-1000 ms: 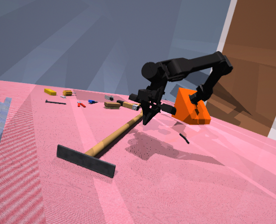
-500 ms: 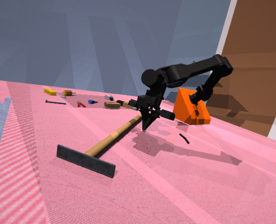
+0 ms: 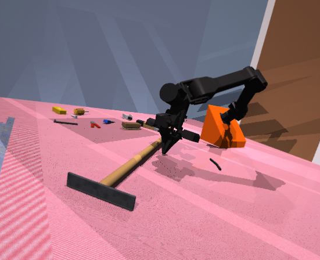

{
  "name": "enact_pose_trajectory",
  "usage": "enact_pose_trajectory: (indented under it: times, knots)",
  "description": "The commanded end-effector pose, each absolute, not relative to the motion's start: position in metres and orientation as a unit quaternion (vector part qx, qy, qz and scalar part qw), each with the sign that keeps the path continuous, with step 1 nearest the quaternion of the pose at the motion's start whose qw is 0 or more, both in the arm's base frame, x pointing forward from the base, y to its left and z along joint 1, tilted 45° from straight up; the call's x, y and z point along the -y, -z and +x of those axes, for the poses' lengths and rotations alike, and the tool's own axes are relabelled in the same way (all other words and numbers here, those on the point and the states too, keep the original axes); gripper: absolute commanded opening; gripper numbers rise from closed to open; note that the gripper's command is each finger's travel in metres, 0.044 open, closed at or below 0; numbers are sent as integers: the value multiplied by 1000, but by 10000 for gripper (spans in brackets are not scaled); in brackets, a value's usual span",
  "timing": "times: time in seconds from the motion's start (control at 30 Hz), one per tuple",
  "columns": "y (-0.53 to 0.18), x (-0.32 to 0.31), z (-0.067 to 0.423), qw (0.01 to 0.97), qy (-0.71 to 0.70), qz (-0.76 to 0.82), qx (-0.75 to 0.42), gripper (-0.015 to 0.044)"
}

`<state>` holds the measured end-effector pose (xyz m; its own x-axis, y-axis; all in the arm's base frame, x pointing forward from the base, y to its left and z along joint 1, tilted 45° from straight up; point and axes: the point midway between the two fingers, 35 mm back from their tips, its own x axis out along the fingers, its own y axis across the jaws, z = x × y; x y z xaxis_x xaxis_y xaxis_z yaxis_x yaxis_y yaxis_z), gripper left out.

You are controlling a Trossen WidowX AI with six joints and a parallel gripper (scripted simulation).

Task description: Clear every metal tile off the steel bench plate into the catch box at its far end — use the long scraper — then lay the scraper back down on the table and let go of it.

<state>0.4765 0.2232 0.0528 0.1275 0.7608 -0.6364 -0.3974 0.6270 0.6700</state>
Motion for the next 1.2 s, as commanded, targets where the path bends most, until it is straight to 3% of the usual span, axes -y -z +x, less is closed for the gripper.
enact_pose_trajectory:
  times: [0.0, 1.17]
  knots:
    - [-51, -221, 481, 732, -397, 170, -527, 0]
    - [-33, -206, 507, 732, -397, 169, -527, 0]
